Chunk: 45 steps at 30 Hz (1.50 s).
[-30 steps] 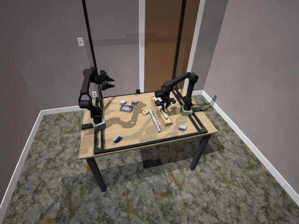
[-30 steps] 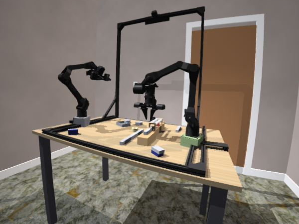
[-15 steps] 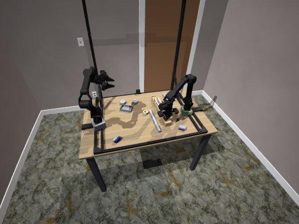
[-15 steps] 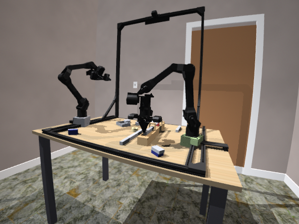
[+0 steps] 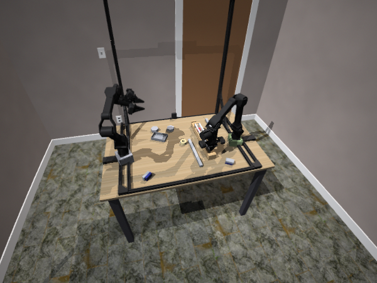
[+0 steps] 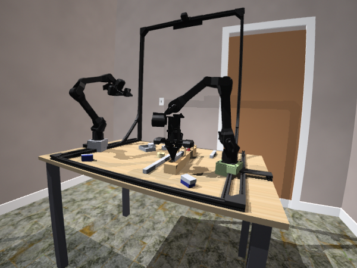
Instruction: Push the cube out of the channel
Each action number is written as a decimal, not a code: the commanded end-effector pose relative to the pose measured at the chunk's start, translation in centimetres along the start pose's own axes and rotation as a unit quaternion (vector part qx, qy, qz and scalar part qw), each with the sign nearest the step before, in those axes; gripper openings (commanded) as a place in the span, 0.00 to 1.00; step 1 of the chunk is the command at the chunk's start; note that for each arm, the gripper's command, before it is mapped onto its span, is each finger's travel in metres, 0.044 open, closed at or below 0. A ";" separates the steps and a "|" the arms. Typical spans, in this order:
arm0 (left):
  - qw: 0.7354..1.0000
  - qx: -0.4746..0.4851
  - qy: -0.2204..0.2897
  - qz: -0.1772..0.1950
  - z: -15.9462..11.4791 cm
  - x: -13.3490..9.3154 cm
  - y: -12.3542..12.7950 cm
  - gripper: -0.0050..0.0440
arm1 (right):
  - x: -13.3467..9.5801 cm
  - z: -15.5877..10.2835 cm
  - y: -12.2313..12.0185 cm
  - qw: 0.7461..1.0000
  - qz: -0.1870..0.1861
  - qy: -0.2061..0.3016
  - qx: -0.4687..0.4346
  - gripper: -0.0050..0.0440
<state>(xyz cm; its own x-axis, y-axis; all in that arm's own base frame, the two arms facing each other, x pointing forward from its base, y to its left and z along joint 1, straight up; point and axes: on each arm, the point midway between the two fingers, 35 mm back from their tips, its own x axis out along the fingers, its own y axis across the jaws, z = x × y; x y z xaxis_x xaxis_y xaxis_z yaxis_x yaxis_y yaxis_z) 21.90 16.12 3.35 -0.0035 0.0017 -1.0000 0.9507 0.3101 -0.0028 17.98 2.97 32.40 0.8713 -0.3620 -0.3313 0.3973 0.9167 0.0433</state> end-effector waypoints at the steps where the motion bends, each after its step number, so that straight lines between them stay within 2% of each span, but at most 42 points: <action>1: 1.000 0.001 -0.001 0.001 0.7 0.0 0.0 0.10 | 0.0 0.0 0.0 1.000 0.000 -0.001 0.002 0.92; 45: 1.000 0.001 -0.001 0.001 6.8 0.0 -0.1 0.10 | 0.0 0.0 0.0 1.000 0.000 -0.001 0.002 0.92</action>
<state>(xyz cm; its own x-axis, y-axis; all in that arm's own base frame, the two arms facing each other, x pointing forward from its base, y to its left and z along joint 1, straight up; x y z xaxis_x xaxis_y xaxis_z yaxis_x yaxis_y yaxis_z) 23.81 10.26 3.37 -0.0012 0.0032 -1.0000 0.9502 0.3116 -0.0001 17.97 2.99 32.41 0.8718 -0.3609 -0.3312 0.3962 0.9171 0.0435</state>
